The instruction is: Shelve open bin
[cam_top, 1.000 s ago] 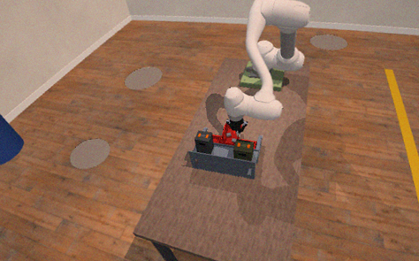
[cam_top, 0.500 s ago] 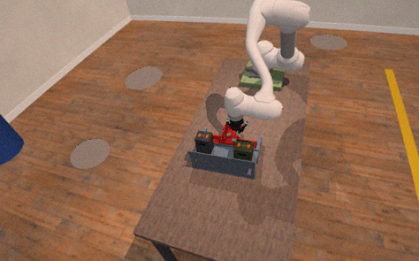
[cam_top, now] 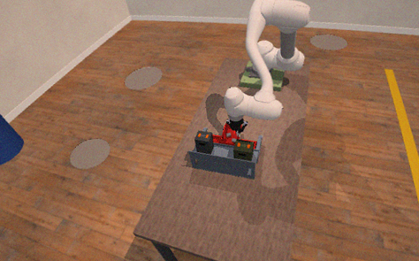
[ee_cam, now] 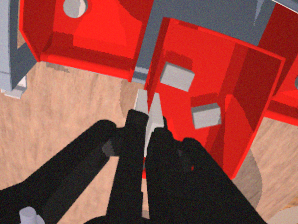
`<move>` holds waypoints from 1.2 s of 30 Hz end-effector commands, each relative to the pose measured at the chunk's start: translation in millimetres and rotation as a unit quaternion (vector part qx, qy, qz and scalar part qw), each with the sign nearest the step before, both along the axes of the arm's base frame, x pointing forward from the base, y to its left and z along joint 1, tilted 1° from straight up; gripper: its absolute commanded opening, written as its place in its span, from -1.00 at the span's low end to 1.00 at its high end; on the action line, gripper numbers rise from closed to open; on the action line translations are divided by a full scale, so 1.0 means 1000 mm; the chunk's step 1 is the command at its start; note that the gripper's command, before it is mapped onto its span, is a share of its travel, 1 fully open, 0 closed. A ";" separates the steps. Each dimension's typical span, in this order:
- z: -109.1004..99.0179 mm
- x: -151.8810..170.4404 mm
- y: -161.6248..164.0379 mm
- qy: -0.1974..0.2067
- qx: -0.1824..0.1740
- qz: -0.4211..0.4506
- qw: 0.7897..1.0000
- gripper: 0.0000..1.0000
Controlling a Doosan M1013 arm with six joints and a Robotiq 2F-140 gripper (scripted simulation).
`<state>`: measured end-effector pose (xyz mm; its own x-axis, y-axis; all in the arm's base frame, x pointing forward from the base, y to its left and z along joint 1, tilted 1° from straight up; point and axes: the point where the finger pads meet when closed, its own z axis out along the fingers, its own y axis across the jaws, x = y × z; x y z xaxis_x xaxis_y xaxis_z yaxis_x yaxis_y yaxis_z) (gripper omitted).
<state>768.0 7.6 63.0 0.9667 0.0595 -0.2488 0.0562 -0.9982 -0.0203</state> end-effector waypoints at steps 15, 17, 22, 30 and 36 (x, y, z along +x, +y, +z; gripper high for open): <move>0.000 0.002 0.000 -0.004 0.000 0.000 1.000 -1.00; 0.000 0.003 0.000 -0.005 0.000 0.000 1.000 -1.00; -0.001 0.005 0.000 -0.010 0.001 0.000 1.000 -1.00; -0.002 0.009 0.001 -0.017 0.001 0.000 1.000 -1.00; -0.002 0.012 0.001 -0.023 0.001 0.000 1.000 -1.00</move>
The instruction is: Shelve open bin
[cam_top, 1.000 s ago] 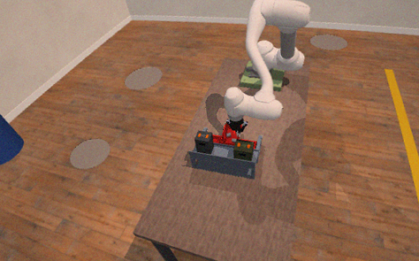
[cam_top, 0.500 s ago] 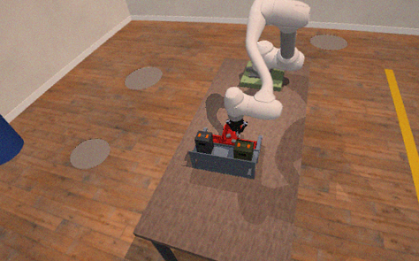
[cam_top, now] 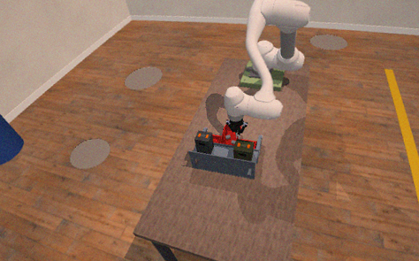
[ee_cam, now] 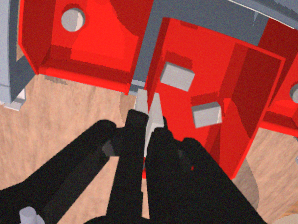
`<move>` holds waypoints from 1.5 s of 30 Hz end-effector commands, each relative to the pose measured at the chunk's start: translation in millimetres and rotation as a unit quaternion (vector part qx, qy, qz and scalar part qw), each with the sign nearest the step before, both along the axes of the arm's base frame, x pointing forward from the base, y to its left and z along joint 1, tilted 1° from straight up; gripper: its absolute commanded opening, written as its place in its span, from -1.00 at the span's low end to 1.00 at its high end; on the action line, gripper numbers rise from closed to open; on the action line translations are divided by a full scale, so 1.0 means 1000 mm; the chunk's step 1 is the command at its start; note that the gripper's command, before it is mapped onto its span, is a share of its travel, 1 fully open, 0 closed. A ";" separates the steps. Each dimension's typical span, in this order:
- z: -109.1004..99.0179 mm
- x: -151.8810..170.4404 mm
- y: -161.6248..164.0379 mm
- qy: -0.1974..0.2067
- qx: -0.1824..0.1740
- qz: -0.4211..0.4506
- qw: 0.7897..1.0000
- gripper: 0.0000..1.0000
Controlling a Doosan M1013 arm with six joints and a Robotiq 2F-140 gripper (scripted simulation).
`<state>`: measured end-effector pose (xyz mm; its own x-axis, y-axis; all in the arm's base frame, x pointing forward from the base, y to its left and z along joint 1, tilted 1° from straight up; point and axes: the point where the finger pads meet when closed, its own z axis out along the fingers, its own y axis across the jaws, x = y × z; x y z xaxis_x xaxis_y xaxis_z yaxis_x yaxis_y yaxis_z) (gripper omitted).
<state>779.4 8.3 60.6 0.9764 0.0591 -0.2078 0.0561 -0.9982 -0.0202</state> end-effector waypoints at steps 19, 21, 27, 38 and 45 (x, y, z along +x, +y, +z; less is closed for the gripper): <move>-0.001 0.005 0.000 -0.010 0.001 0.000 1.000 -1.00; -0.001 0.005 0.000 -0.010 0.001 0.000 1.000 -1.00; -0.001 0.005 0.000 -0.010 0.001 0.000 1.000 -1.00; -0.001 0.005 0.000 -0.010 0.001 0.000 1.000 -1.00; -0.001 0.005 0.000 -0.010 0.001 0.000 1.000 -1.00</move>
